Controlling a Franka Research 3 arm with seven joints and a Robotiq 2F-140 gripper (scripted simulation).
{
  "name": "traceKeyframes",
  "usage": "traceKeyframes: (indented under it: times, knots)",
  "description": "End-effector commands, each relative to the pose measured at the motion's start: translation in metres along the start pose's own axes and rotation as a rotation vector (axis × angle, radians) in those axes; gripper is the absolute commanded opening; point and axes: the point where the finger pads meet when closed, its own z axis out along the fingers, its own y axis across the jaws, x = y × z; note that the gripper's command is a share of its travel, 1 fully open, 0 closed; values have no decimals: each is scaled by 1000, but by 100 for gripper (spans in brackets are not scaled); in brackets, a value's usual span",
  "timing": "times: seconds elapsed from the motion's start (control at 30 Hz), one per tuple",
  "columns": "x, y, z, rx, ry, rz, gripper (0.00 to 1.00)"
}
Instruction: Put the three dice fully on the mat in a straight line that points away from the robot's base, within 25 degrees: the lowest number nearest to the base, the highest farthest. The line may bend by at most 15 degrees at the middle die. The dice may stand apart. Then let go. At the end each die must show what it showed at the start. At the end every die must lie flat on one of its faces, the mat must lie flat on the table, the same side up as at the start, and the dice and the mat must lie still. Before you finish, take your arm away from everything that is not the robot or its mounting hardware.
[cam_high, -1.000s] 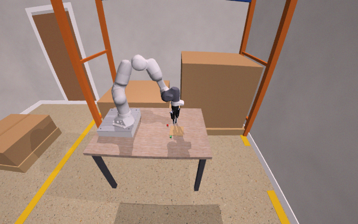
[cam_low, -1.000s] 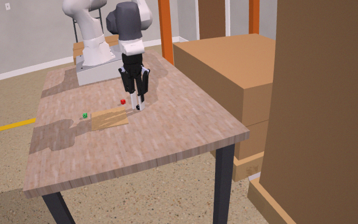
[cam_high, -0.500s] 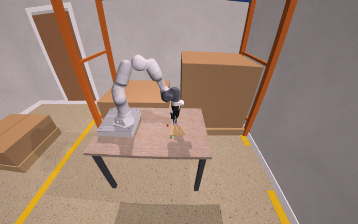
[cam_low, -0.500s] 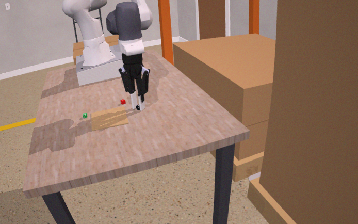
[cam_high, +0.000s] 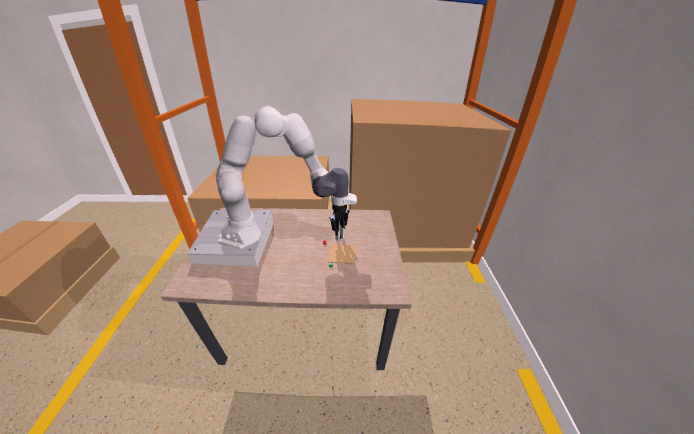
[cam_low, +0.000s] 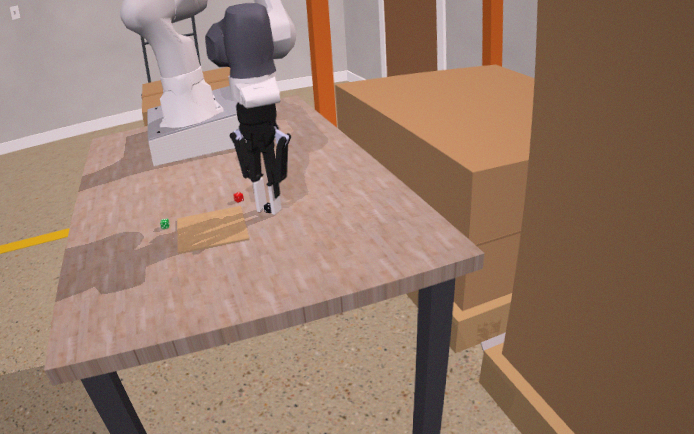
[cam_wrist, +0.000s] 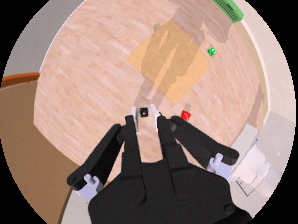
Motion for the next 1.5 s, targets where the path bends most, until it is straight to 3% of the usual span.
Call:
traceKeyframes:
  times: [0.0, 0.13, 0.17, 1.47]
  knots:
    - [0, -1, 0, 2, 0, -4, 19]
    - [0, -1, 0, 2, 0, -4, 19]
    - [0, -1, 0, 2, 0, -4, 7]
    - [0, -1, -6, 2, 0, -4, 7]
